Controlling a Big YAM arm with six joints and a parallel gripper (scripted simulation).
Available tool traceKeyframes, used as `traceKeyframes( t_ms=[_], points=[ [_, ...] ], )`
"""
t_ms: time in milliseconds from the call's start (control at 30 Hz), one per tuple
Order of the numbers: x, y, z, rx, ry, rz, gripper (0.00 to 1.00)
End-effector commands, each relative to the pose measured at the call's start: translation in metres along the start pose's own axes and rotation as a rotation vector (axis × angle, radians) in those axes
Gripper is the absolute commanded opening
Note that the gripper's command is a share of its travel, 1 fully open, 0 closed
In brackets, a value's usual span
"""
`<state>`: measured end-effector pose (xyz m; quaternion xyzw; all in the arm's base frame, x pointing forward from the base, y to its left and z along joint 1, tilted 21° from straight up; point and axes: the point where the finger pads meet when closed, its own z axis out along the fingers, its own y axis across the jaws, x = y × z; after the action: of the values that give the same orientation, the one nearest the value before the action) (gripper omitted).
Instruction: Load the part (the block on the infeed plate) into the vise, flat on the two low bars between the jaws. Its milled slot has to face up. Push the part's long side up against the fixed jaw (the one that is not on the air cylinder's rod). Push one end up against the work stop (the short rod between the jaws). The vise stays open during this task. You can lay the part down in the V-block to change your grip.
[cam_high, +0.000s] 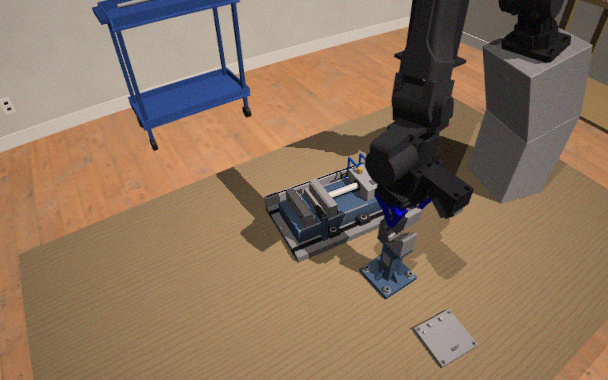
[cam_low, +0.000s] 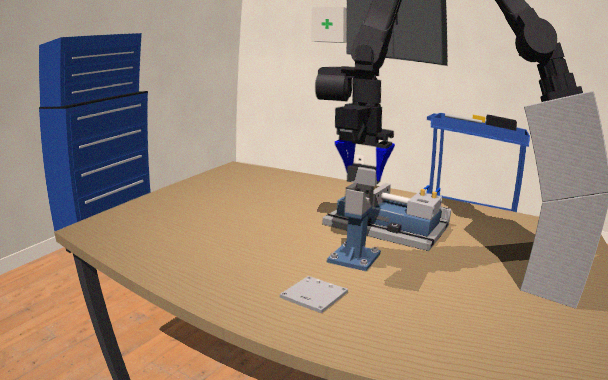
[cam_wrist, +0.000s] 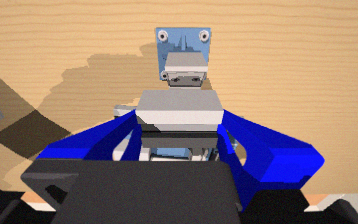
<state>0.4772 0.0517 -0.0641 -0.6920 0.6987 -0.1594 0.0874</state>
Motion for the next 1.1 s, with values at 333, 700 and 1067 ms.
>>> traceKeyframes(
  t_ms=[333, 700, 1067],
  points=[
    [-0.007, -0.003, -0.033, 0.016, -0.004, -0.003, 0.0],
    [-0.007, -0.003, -0.047, 0.015, -0.004, -0.003, 0.0],
    [-0.007, -0.003, -0.056, 0.016, -0.004, -0.004, 0.0]
  ],
)
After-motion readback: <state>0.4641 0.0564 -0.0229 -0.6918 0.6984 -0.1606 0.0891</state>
